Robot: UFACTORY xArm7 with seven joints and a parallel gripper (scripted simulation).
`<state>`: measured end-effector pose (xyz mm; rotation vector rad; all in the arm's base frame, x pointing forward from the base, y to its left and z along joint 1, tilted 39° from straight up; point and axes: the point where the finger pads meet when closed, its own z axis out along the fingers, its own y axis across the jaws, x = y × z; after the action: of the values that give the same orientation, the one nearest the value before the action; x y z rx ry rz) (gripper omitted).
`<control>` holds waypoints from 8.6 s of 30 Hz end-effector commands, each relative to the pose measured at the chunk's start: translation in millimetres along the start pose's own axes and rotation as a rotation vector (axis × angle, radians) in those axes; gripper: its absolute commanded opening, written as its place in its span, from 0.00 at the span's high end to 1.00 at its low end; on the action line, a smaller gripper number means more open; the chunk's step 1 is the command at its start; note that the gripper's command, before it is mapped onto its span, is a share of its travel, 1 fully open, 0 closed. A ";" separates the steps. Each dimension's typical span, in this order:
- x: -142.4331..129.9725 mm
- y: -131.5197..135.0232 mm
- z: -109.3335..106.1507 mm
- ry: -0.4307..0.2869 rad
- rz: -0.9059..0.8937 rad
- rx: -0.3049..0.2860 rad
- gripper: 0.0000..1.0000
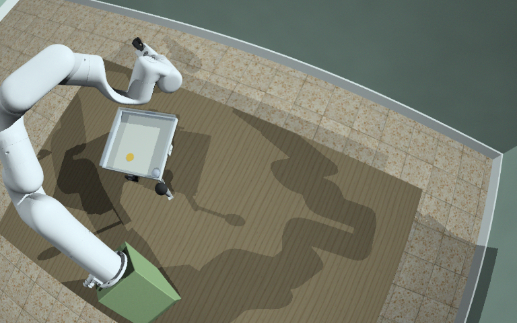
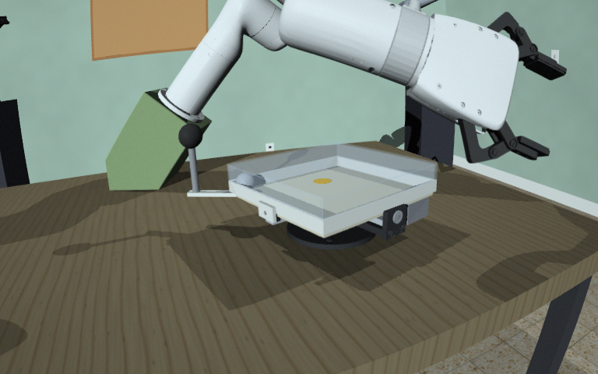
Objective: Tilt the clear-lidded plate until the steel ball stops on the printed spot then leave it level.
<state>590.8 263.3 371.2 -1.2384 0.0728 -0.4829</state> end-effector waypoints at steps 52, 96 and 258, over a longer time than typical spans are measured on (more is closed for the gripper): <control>-41.9 45.9 -118.7 -0.057 0.104 -0.396 0.00; -192.1 89.7 -381.7 -0.139 0.267 -1.099 0.00; -238.8 117.7 -422.6 -0.168 0.269 -1.237 0.39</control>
<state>281.1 10.4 71.0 -2.4281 0.4351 -0.0392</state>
